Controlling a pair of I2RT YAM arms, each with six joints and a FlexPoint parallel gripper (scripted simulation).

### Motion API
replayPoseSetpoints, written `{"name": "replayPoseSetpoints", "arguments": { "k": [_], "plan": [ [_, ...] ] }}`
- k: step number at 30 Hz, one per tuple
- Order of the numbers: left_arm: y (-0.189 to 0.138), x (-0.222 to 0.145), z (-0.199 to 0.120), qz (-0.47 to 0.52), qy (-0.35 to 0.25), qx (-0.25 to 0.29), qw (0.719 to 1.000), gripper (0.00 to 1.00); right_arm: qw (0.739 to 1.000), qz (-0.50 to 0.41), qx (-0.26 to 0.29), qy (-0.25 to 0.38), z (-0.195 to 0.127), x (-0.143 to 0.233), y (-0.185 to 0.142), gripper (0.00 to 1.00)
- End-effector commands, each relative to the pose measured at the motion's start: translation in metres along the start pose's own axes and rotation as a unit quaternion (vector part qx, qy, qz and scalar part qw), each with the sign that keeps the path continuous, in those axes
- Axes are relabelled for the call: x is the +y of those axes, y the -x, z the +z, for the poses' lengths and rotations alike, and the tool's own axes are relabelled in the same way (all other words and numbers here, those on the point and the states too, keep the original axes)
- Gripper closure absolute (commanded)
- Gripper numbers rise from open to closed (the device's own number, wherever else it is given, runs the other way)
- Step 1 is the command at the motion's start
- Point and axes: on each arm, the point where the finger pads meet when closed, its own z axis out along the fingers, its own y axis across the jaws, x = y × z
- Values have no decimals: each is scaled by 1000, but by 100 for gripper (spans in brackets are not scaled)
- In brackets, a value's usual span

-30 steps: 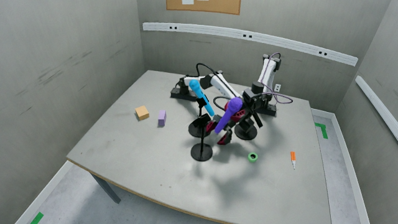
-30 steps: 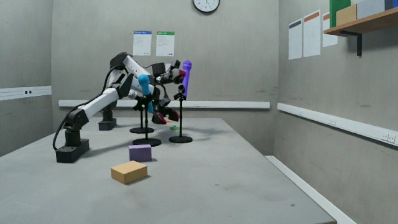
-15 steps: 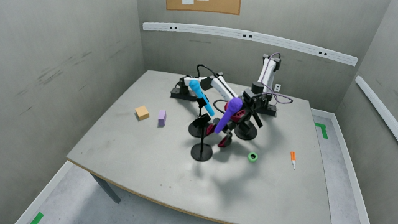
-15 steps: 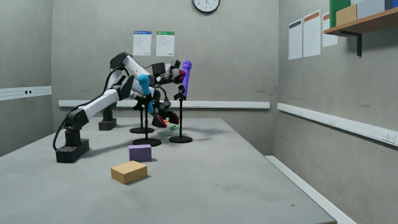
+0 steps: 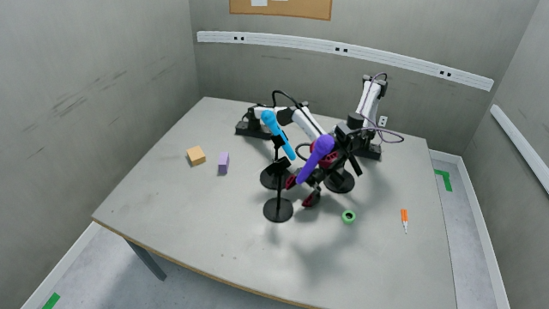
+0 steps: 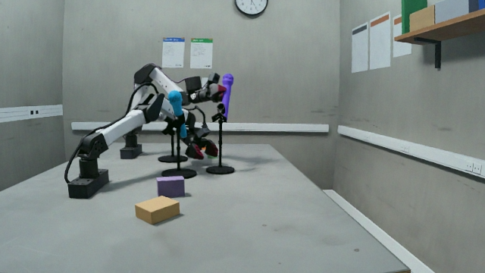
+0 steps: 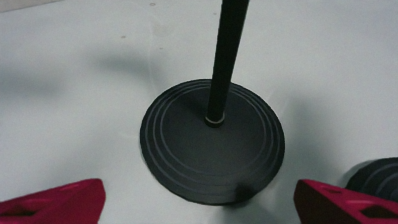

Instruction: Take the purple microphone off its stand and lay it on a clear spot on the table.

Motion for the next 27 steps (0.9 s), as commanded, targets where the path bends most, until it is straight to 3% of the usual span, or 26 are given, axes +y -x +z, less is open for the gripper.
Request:
{"name": "replayPoseSetpoints", "arguments": {
  "k": [1,6,7,12,14,16,18,19,20,27],
  "plan": [
    [64,-21,1,26,-22,-71,997,100,995,-9,40,92,-22,31,37,2],
    [64,-21,1,26,-22,-71,997,100,993,-18,43,106,-23,39,37,2],
    [63,-21,2,24,-22,-70,997,100,1000,12,-7,16,-16,7,21,2],
    [63,-21,2,25,-22,-70,997,100,1000,18,-7,11,-11,6,24,2],
    [17,0,11,2,-4,-13,1000,100,1000,18,-7,11,-11,6,24,2],
    [17,0,11,2,-4,-13,1000,100,1000,18,-7,11,-11,6,24,2],
    [40,-9,5,8,-11,-26,1000,100,1000,17,-7,10,-11,6,24,2],
    [11,2,13,-6,-3,5,1000,100,1000,17,-7,10,-11,6,24,2],
    [1,6,16,-12,2,20,1000,100,1000,17,-7,10,-11,6,24,2],
    [-21,19,21,-37,21,74,996,100,1000,17,-7,10,-11,6,24,2]
  ]
}}
